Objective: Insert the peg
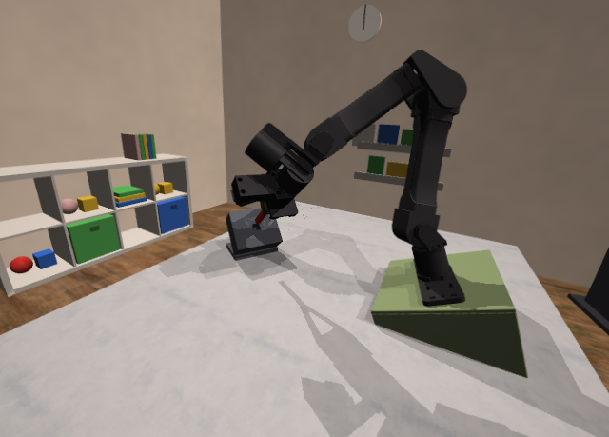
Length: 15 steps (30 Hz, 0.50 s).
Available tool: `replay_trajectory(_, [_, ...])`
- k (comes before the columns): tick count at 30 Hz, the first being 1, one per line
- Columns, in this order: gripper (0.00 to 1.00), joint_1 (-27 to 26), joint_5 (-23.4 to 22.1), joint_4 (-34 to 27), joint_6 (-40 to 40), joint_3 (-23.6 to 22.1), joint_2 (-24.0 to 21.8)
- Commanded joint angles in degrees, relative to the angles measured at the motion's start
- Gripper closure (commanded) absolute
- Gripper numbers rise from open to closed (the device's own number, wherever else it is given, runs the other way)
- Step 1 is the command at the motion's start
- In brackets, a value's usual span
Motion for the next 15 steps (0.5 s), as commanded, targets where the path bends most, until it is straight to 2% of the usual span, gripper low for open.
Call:
replay_trajectory(1, [1.0,0.8,1.0,-1.5,1.2,-1.3,-1.4])
replay_trajectory(15, [1.0,1.3,1.4,-1.0,1.7,-2.3,-1.6])
